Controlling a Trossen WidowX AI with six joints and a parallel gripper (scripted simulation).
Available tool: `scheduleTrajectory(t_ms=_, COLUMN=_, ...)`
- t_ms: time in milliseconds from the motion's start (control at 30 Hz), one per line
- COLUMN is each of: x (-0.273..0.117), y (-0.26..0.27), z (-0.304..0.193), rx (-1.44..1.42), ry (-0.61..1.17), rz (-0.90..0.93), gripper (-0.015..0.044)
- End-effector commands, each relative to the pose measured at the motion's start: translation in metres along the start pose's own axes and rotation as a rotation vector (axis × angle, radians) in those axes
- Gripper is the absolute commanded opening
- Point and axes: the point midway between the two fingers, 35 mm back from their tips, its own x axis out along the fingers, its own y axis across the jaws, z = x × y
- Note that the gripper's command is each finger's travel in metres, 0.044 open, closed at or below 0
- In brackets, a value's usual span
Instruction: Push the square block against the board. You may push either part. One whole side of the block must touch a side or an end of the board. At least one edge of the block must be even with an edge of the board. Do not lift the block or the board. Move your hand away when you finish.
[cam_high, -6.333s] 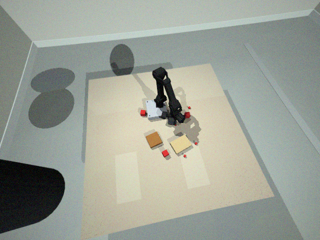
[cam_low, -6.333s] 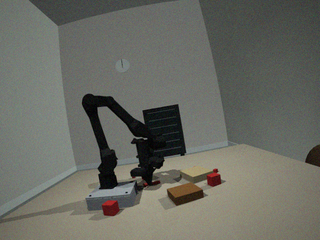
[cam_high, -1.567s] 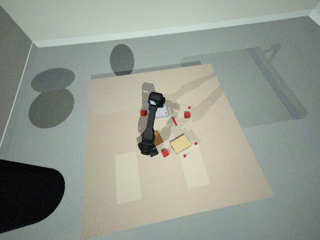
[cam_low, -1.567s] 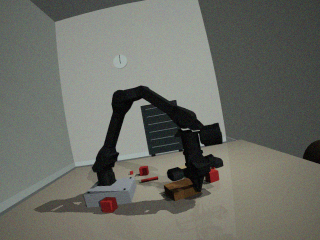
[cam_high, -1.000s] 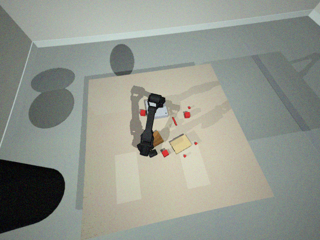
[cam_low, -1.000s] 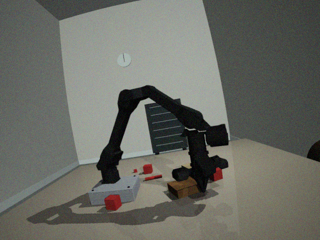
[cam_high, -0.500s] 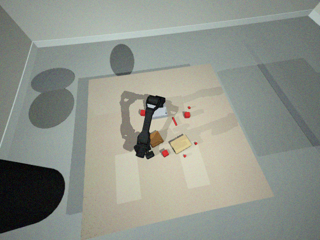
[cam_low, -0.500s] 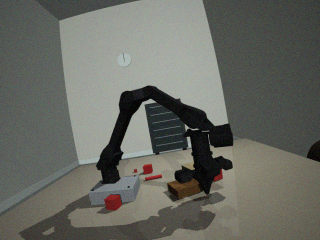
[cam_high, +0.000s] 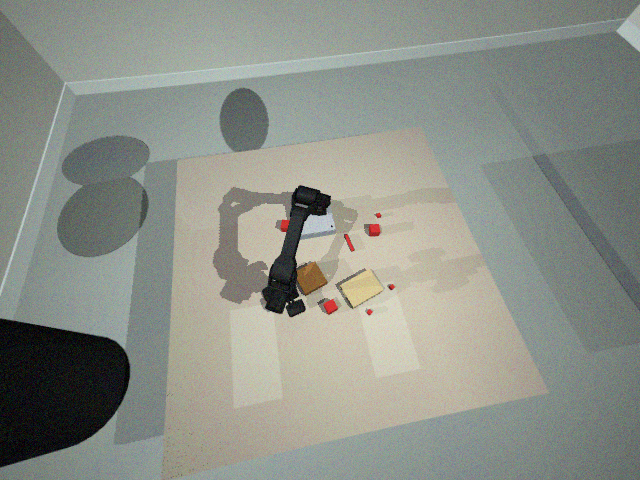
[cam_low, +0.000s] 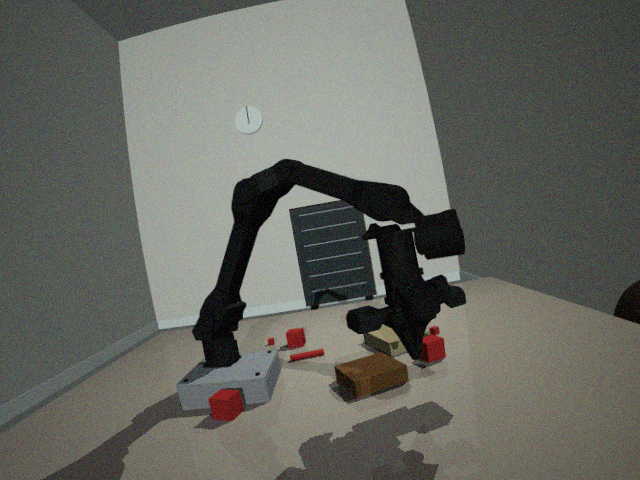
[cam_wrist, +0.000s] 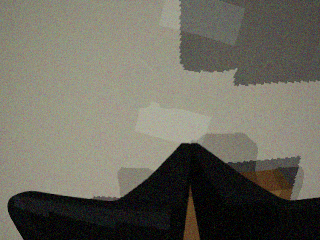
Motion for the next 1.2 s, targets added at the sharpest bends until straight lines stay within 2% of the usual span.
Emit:
scheduleTrajectory(t_ms=0, x=0.0, y=-0.001, z=-0.001, rx=-0.003, ry=0.001, rz=0.0, gripper=0.0)
scheduleTrajectory(t_ms=167, x=-0.001, y=-0.032, z=-0.024, rx=-0.067, ry=0.016, rz=-0.01, gripper=0.0)
scheduleTrajectory(t_ms=300, x=0.003, y=-0.037, z=-0.028, rx=-0.077, ry=0.019, rz=-0.012, gripper=0.0)
scheduleTrajectory(t_ms=400, x=0.042, y=-0.038, z=-0.028, rx=-0.077, ry=0.019, rz=-0.012, gripper=0.0)
scheduleTrajectory(t_ms=467, x=0.055, y=-0.039, z=-0.029, rx=-0.077, ry=0.019, rz=-0.013, gripper=0.0)
scheduleTrajectory(t_ms=1167, x=0.053, y=-0.036, z=-0.054, rx=-0.077, ry=0.021, rz=-0.013, gripper=0.0)
